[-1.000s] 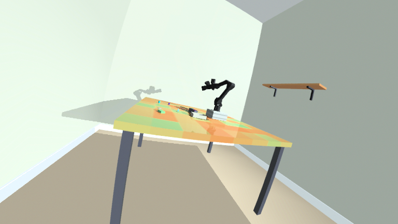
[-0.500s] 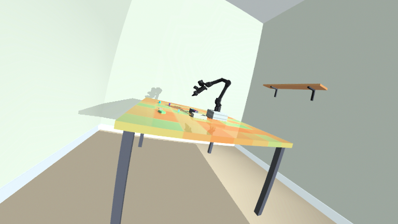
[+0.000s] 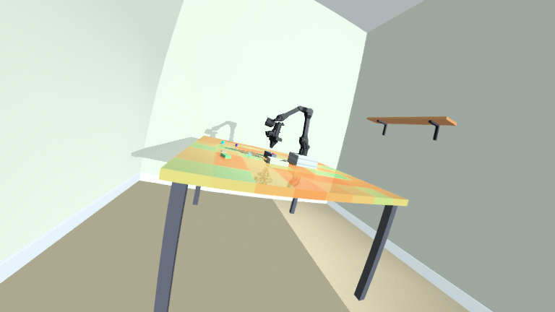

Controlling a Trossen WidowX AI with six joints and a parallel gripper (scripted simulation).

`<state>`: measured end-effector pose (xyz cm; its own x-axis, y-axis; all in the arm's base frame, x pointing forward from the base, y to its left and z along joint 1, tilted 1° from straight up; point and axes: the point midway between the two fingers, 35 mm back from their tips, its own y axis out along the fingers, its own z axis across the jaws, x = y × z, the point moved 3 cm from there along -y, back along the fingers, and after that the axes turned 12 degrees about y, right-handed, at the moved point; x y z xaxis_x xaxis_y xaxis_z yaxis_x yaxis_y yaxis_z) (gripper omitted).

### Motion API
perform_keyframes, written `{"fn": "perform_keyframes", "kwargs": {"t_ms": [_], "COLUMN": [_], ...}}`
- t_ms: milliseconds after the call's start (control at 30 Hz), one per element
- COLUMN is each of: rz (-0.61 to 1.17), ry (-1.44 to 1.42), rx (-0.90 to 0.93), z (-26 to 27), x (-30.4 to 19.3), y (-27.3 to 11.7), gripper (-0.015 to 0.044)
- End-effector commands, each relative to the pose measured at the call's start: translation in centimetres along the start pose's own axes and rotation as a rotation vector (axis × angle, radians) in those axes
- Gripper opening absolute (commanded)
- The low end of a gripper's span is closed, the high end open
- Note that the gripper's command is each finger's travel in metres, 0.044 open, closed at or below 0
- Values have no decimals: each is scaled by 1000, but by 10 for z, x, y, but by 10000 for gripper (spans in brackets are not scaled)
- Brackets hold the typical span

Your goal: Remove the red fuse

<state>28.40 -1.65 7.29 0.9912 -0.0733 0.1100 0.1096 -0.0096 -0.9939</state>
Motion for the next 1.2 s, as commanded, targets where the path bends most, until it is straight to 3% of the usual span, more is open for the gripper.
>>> {"fn": "perform_keyframes", "kwargs": {"t_ms": [0, 1167], "rz": [74, 74], "ry": [-38, -38], "rx": [4, 4], "z": [13, 13], "x": [-8, -8], "y": [4, 33], "gripper": [74, 74]}}
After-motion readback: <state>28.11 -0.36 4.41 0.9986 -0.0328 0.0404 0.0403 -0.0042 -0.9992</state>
